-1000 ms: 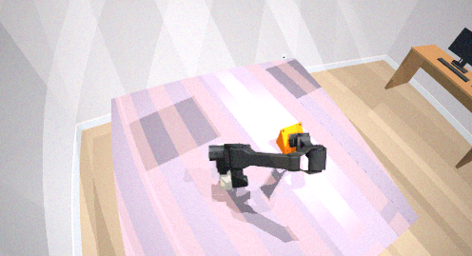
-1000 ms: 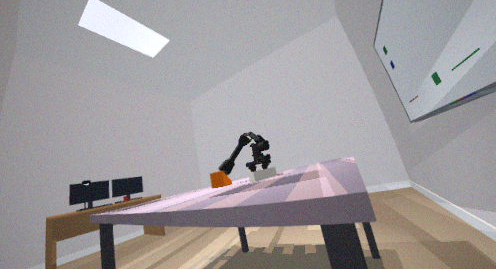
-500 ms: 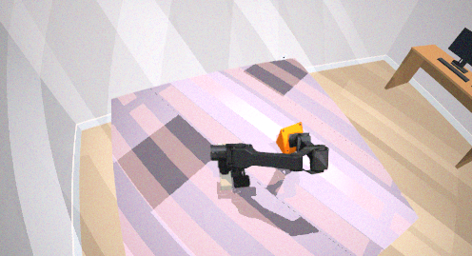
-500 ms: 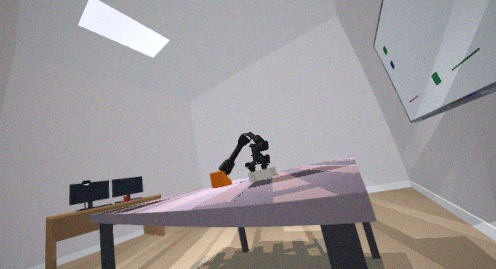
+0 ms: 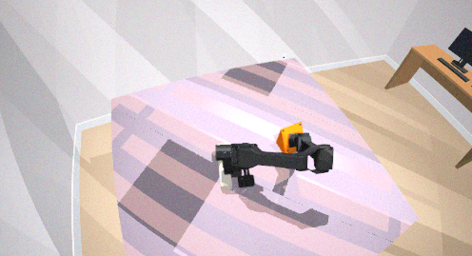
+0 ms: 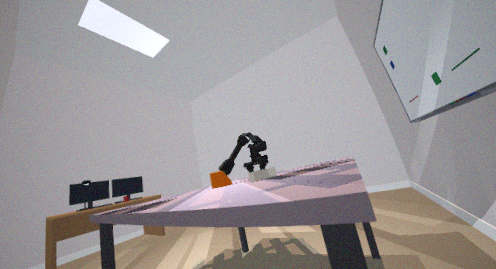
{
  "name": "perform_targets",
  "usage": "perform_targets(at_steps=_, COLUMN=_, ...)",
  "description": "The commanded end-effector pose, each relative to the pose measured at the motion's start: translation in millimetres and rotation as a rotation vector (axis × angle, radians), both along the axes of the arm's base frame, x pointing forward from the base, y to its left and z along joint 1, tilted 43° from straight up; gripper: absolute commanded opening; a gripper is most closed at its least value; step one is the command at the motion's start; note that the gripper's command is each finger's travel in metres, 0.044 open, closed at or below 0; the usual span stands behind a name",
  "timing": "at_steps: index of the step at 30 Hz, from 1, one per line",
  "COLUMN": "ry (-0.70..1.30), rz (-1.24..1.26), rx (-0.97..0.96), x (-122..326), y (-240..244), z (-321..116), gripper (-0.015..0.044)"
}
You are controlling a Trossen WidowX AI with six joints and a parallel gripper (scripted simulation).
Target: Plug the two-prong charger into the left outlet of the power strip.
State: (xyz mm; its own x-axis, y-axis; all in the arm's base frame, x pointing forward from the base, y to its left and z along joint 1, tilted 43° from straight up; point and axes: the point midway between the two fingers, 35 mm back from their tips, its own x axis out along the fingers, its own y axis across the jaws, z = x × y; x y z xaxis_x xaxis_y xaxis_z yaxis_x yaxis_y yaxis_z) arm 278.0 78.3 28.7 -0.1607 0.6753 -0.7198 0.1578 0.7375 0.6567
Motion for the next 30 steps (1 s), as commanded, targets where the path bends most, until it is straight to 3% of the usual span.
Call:
perform_targets(at_steps=1, ry=0.001, rz=0.0, rx=0.0, x=-6, y=0, z=0, gripper=0.044)
perform_targets(at_steps=30, ry=-0.024, rz=-0.027, rx=-0.008, x=-31, y=-1, z=8, gripper=0.044)
